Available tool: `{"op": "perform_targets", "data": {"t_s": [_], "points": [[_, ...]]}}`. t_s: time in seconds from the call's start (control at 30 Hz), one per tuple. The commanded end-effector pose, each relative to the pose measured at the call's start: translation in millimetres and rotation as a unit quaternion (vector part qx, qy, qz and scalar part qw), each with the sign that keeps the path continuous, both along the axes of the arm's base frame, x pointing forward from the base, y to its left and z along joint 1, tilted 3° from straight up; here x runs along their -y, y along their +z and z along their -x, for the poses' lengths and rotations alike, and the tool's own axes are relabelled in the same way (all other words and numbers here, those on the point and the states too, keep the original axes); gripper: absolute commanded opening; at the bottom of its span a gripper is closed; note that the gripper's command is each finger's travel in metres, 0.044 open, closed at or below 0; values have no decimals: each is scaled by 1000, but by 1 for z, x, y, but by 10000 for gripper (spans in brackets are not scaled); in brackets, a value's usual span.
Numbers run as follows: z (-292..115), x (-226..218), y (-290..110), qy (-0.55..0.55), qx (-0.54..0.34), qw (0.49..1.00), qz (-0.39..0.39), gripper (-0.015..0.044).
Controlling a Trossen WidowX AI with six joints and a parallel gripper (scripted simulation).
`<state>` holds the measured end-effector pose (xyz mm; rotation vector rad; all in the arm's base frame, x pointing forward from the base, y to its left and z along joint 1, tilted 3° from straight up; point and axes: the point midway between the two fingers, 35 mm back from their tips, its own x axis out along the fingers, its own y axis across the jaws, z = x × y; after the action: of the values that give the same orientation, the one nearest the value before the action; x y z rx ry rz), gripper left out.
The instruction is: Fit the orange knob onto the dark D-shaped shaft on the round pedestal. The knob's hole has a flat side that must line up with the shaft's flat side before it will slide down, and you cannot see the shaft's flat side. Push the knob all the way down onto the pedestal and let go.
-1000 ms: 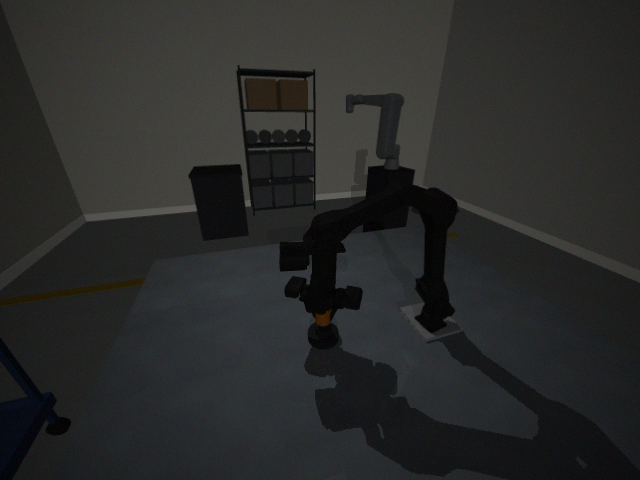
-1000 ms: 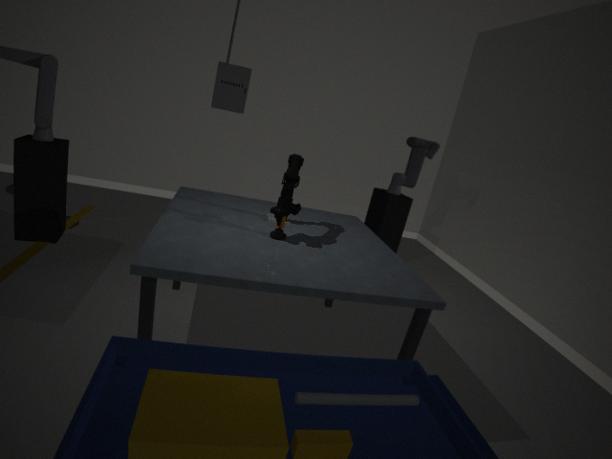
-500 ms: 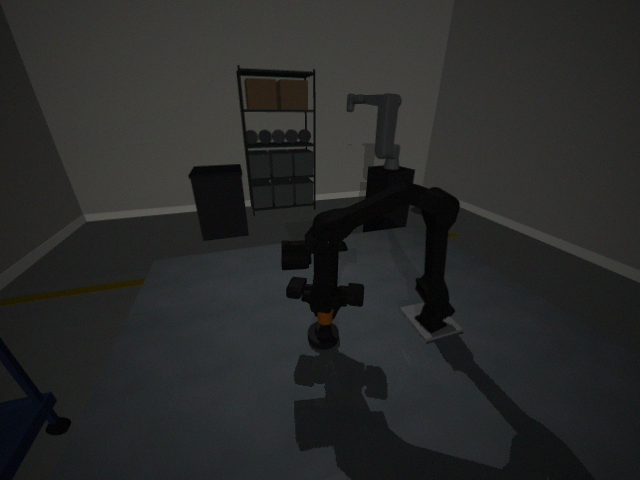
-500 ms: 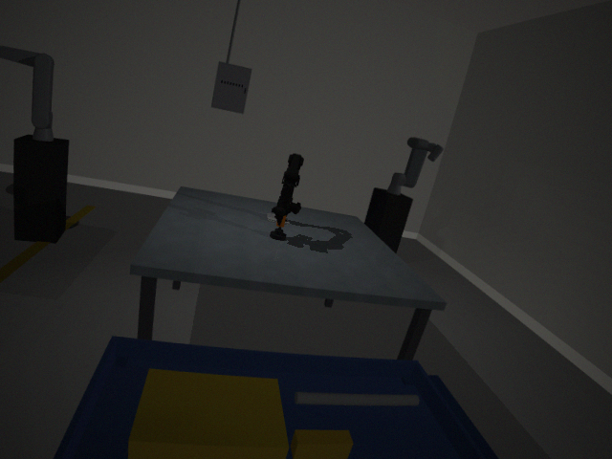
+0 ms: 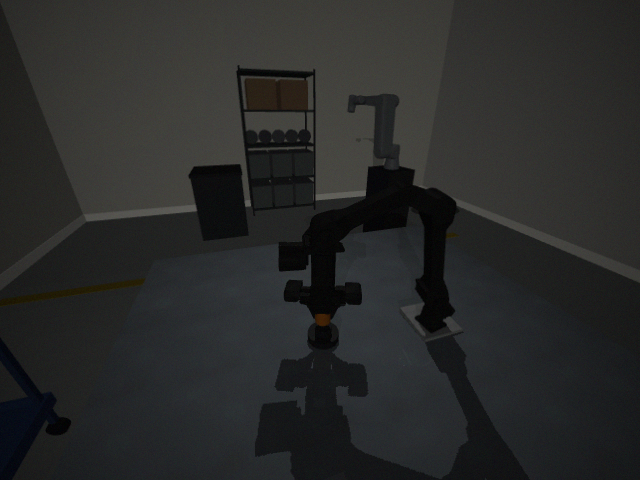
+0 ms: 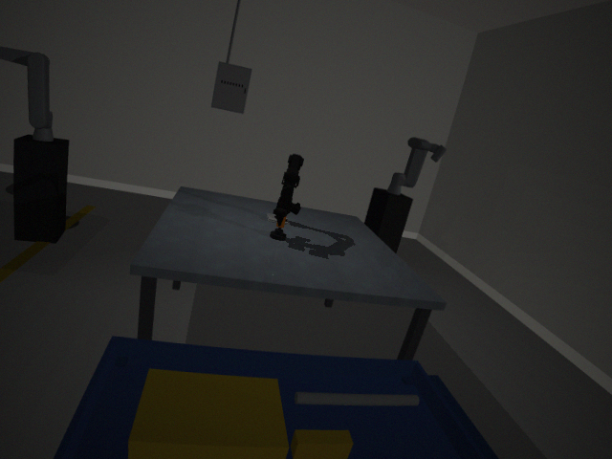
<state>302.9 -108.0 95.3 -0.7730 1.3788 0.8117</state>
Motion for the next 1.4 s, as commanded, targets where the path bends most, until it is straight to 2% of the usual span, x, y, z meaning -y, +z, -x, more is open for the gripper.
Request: {"op": "perform_targets", "data": {"t_s": [0.0, 0.93, 1.17, 1.37], "points": [[-2, 1, -1, 3, 1, 1000, 1, 0], [6, -2, 3, 3, 1, 1000, 1, 0], [5, -1, 2, 103, 5, 995, 3, 0], [2, 0, 0, 108, 5, 994, 4, 0]]}}
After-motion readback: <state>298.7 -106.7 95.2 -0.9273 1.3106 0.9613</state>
